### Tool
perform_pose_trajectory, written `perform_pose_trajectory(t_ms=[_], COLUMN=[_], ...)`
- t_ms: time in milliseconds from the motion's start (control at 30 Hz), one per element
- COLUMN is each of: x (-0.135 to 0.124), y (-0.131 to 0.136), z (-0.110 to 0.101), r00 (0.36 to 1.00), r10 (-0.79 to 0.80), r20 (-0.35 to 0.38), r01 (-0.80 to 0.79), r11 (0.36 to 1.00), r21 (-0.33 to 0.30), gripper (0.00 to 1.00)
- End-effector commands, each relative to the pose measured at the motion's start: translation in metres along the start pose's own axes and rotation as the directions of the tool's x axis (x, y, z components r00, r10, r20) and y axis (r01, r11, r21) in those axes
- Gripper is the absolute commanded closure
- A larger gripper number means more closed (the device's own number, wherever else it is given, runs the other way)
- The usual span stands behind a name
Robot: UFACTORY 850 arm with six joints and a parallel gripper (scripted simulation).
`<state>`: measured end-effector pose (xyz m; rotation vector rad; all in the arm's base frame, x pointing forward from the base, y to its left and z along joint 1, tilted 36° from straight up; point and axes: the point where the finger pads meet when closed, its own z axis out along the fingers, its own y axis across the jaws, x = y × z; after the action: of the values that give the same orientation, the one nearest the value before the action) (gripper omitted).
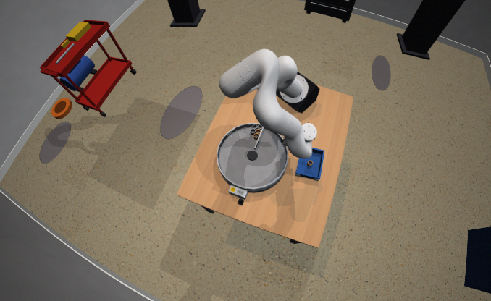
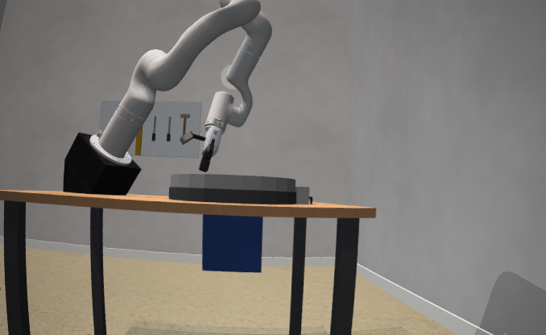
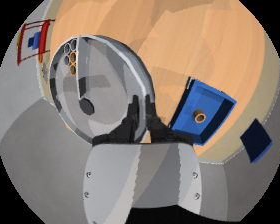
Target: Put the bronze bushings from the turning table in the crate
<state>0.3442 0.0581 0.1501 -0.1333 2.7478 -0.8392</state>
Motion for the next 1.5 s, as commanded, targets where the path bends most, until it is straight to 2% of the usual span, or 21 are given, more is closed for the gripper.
perform_pose_trajectory(t_ms=[0, 167, 333, 400, 667, 900, 967, 1100, 1267, 1467], x=[0.009, 0.019, 0.029, 0.029, 0.048, 0.063, 0.063, 0.069, 0.074, 0.078], y=[-0.026, -0.051, -0.077, -0.077, -0.124, -0.163, -0.163, -0.18, -0.194, -0.202], z=[0.007, 0.014, 0.022, 0.022, 0.036, 0.048, 0.048, 0.053, 0.057, 0.06], r00=[0.988, 0.953, 0.894, 0.894, 0.735, 0.564, 0.564, 0.485, 0.416, 0.37], r10=[-0.149, -0.289, -0.426, -0.426, -0.636, -0.762, -0.762, -0.8, -0.824, -0.837], r20=[-0.05, -0.09, -0.137, -0.137, -0.234, -0.319, -0.319, -0.354, -0.384, -0.402], r01=[0.152, 0.297, 0.443, 0.443, 0.676, 0.825, 0.825, 0.874, 0.909, 0.928], r11=[0.987, 0.95, 0.887, 0.887, 0.715, 0.529, 0.529, 0.443, 0.368, 0.319], r21=[0.05, 0.094, 0.133, 0.133, 0.18, 0.196, 0.196, 0.198, 0.195, 0.192], gripper=[0.9, 0.9, 0.9, 0.9, 0.9, 0.9, 0.9, 0.9, 0.9, 0.9])
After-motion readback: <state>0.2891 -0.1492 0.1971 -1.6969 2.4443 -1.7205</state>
